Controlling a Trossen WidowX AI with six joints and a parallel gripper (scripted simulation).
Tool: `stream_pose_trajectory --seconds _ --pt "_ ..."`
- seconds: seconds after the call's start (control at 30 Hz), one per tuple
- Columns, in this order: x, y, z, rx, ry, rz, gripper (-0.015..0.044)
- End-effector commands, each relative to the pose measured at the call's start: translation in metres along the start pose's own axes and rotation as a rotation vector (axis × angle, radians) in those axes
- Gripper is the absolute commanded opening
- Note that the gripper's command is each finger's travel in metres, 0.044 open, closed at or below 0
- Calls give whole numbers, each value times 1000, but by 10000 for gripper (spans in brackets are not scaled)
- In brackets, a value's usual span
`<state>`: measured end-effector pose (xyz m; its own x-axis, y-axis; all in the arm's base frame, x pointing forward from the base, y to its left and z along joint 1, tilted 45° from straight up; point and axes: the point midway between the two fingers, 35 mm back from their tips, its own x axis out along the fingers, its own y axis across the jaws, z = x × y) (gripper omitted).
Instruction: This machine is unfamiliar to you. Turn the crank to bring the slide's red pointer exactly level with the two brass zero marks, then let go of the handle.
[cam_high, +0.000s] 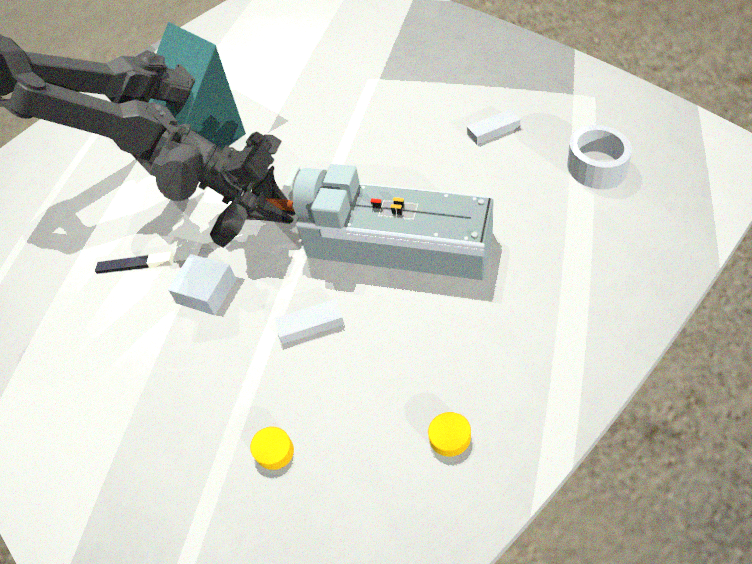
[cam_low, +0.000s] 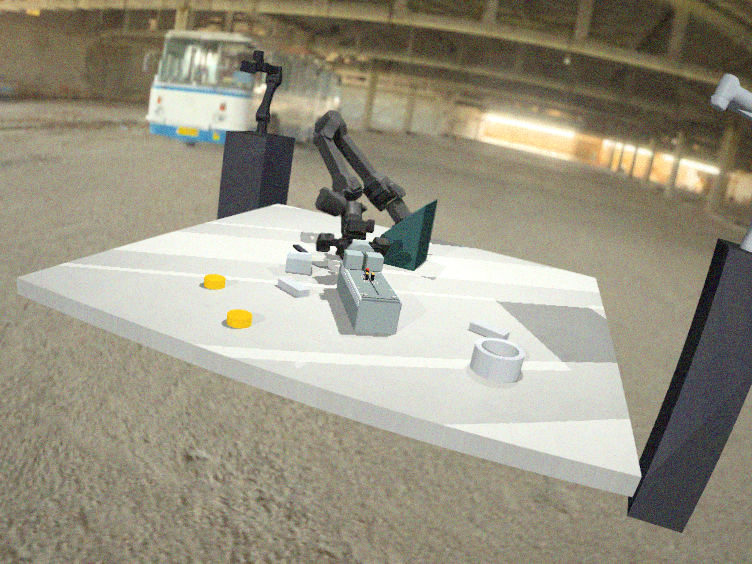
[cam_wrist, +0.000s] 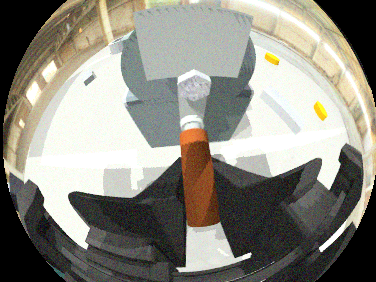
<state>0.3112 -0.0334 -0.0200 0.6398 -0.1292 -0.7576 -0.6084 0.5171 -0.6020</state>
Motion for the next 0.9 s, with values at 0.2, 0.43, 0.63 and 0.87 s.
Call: stream_pose_trajectory --seconds 0.2,0.43,0.63,0.87 --pt "0 -10 0 5 4 -26 0" --pt "-1 -11 0 5 4 -26 0" --pt "-1 -11 0 5 4 -26 0" --pt "-1 -12 0 5 4 -26 0"
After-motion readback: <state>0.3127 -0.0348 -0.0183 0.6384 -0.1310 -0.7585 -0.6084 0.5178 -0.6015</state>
